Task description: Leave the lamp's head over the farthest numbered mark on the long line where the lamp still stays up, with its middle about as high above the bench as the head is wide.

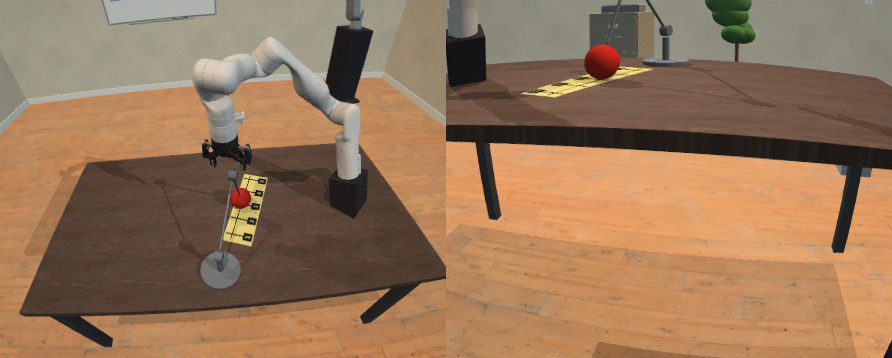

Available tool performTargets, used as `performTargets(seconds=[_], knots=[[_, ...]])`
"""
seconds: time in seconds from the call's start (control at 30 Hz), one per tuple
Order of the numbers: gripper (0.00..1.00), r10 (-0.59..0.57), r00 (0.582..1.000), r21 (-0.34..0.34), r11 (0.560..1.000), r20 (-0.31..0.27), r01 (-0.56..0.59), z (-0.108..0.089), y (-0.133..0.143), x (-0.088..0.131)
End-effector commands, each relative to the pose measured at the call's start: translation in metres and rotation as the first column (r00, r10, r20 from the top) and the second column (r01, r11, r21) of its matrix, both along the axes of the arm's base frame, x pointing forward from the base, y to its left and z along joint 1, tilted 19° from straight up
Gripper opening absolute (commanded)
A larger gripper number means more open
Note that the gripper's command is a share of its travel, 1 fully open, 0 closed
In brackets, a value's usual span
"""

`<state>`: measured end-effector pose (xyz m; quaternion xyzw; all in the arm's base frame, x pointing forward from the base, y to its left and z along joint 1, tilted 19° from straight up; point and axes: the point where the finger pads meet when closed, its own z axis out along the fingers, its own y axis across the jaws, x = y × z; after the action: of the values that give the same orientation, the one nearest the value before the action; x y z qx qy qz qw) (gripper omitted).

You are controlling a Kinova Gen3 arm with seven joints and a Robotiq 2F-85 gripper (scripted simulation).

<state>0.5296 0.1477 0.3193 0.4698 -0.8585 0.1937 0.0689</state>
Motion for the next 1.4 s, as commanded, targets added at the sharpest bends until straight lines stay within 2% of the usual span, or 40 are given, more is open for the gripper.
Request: performTargets(seconds=[0.0,1.37], knots=[[1.0,-0.013,1.0,-0.004,1.0,0.017,0.013,0.011,-0.022,-0.006],[1.0,0.014,1.0,0.001,1.0,-0.009,-0.014,0.022,-0.126,-0.083]])
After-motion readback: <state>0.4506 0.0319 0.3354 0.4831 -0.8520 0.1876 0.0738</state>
